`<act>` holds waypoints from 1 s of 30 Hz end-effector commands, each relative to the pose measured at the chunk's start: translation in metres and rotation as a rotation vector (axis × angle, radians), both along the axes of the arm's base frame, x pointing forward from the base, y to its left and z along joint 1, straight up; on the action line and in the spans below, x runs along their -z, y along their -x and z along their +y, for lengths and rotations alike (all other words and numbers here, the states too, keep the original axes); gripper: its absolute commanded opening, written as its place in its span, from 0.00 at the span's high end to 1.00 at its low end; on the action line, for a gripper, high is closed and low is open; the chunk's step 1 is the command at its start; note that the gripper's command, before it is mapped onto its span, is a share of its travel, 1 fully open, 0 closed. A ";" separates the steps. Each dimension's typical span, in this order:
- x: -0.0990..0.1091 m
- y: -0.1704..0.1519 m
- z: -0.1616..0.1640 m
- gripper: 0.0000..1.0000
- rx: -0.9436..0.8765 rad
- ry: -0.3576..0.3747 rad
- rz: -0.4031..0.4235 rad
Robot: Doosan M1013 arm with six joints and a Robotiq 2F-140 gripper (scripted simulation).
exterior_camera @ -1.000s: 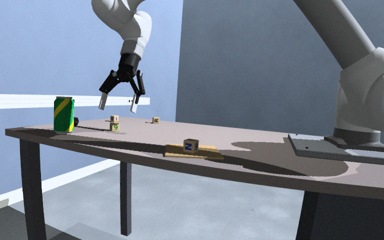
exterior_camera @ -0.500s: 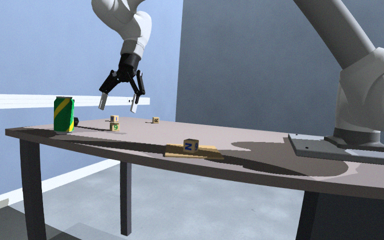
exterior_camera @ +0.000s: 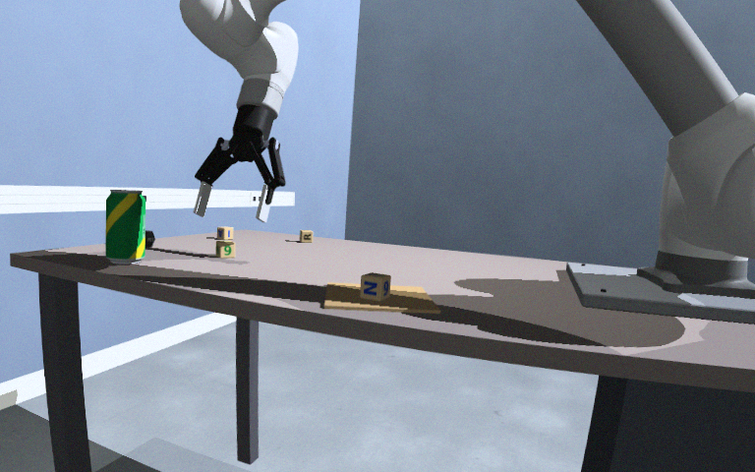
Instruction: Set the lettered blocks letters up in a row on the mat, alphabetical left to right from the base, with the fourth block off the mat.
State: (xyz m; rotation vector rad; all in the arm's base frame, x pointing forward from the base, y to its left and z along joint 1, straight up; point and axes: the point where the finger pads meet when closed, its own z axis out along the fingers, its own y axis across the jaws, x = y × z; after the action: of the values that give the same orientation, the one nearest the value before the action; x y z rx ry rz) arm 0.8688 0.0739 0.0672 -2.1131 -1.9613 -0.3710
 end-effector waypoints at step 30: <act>-0.004 -0.146 -0.200 0.00 -0.001 -0.003 -0.003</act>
State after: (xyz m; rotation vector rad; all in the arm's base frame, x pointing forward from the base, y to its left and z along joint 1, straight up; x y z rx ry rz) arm 0.9898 -0.0857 0.0713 -2.1164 -1.9634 -0.3837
